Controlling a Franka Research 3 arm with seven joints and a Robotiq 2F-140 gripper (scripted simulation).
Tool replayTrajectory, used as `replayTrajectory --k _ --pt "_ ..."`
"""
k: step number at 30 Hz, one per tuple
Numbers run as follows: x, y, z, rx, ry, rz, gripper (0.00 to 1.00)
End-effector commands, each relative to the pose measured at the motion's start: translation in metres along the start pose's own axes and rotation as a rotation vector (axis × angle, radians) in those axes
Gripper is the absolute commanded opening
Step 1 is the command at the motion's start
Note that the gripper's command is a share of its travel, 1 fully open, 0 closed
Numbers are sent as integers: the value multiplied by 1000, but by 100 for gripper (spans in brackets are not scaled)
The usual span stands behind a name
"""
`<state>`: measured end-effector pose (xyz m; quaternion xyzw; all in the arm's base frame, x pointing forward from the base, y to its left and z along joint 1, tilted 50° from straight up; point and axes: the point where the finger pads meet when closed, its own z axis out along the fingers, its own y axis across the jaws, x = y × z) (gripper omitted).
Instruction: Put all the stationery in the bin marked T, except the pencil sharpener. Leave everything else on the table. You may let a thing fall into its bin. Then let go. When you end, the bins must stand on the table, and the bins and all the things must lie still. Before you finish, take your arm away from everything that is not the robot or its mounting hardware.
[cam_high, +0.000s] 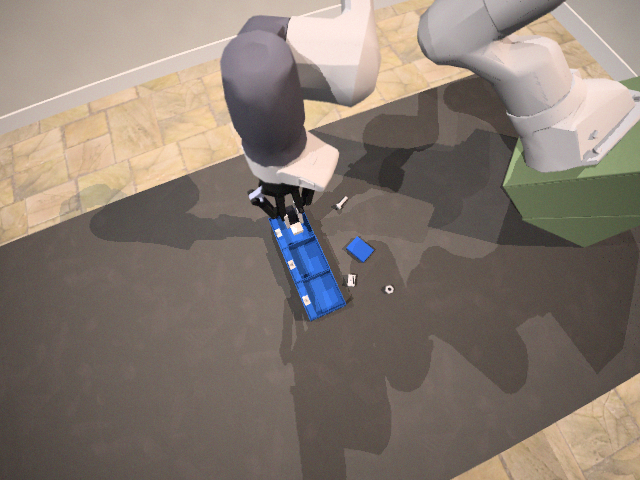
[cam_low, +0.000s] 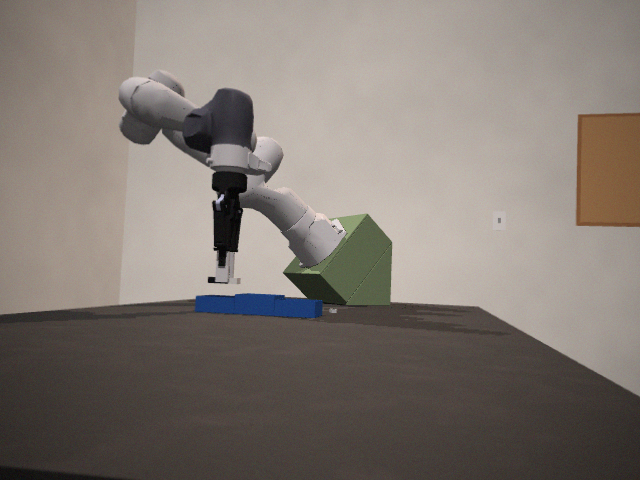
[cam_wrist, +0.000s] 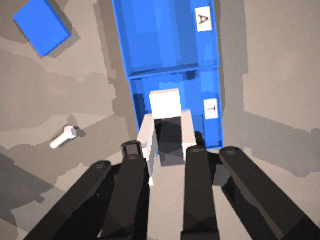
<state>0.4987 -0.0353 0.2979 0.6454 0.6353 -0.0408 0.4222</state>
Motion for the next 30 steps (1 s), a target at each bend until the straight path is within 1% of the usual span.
replayTrajectory --k 1,3,5,20,22,26,30 --pt "0 0 2 3 0 -16 11" --pt "0 0 6 3 0 -16 11" --pt "0 0 6 3 0 -16 11" --pt "0 0 36 3 0 -16 11" --pt "0 0 36 3 0 -16 11" --pt "0 0 44 3 0 -16 11" --pt "1 1 44 3 0 -16 11"
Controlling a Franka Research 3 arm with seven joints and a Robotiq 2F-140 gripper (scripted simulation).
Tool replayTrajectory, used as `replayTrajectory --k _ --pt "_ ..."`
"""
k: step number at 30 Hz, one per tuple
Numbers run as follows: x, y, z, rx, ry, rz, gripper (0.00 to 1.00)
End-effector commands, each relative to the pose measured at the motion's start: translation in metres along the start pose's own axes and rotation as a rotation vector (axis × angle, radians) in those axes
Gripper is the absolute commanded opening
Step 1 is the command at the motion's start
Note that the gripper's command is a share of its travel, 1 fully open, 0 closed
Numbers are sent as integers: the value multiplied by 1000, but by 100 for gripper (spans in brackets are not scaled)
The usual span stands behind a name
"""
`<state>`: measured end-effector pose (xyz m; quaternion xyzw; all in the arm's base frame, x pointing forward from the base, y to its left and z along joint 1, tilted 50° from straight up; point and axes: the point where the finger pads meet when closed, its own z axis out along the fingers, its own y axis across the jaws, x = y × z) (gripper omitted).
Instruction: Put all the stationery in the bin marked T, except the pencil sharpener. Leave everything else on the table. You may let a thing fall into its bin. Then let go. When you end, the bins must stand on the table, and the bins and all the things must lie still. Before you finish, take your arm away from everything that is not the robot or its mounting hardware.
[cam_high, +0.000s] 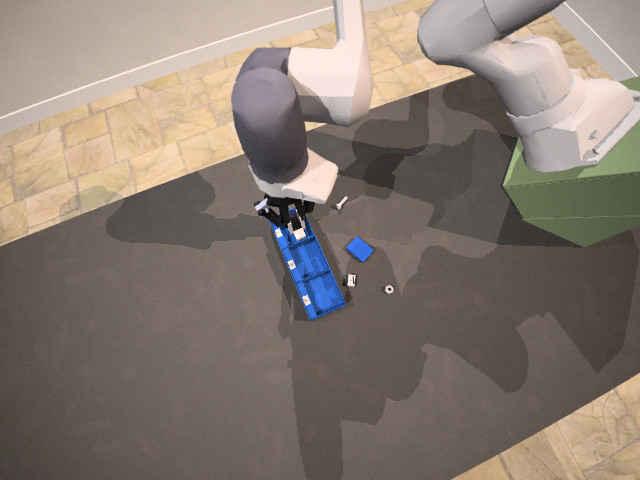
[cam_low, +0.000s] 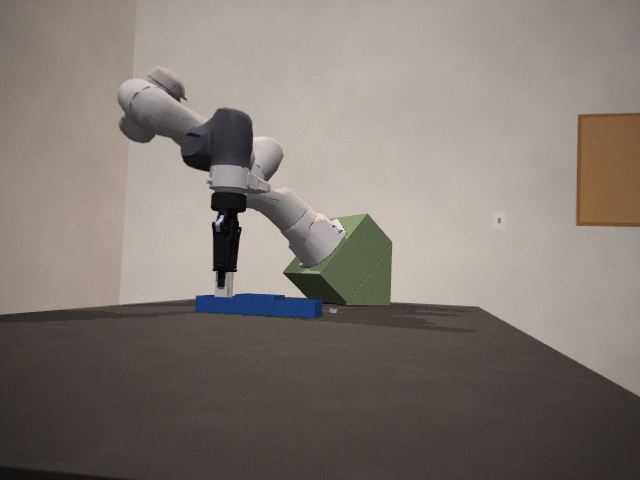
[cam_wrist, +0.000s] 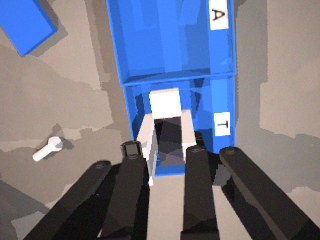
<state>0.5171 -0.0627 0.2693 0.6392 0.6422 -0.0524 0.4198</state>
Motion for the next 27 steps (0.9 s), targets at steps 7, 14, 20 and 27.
replayTrajectory --k 7,14,20,27 --pt "3 6 0 -9 7 10 11" --pt "3 5 0 -9 7 10 11" --pt "3 5 0 -9 7 10 18" --pt "3 5 0 -9 7 10 18"
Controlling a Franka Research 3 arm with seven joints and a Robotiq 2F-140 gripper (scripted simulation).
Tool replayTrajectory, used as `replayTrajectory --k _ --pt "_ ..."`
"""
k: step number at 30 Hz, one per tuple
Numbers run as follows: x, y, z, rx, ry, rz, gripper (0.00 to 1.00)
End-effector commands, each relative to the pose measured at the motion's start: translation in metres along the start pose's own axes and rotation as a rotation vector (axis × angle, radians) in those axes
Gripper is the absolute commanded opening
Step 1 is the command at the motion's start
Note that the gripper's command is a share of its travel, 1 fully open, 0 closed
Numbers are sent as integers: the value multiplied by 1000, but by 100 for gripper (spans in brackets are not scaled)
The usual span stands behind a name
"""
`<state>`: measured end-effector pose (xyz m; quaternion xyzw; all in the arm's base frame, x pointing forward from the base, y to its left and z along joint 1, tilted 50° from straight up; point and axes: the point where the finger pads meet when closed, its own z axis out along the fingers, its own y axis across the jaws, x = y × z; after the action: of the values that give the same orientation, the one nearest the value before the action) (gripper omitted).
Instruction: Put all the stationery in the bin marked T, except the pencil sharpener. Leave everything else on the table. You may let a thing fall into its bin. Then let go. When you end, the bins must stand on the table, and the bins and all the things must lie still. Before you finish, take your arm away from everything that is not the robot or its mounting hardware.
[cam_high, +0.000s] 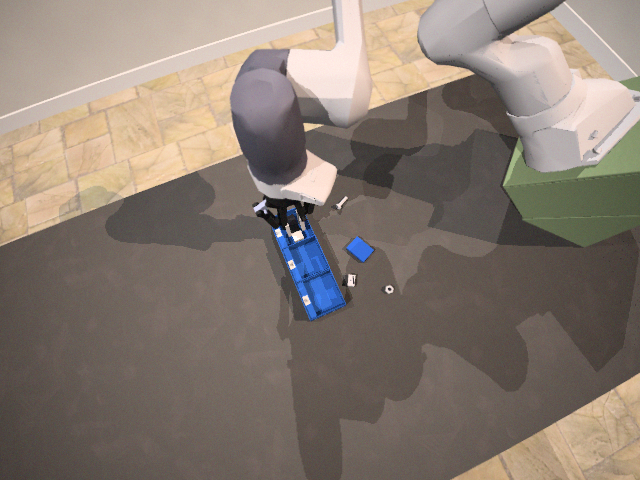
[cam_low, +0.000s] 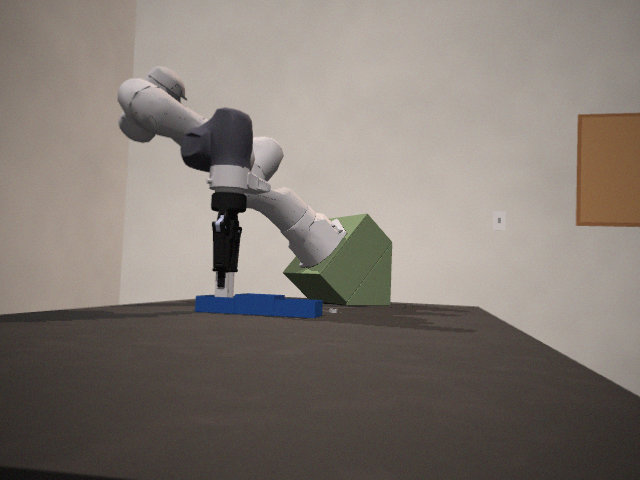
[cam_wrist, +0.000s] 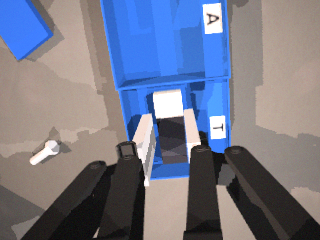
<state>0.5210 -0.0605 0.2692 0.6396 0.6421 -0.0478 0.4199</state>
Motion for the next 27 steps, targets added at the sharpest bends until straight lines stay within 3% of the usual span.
replayTrajectory --k 1,27 --pt "0 2 0 -4 1 6 18" --pt "0 2 -27 -4 1 6 18"
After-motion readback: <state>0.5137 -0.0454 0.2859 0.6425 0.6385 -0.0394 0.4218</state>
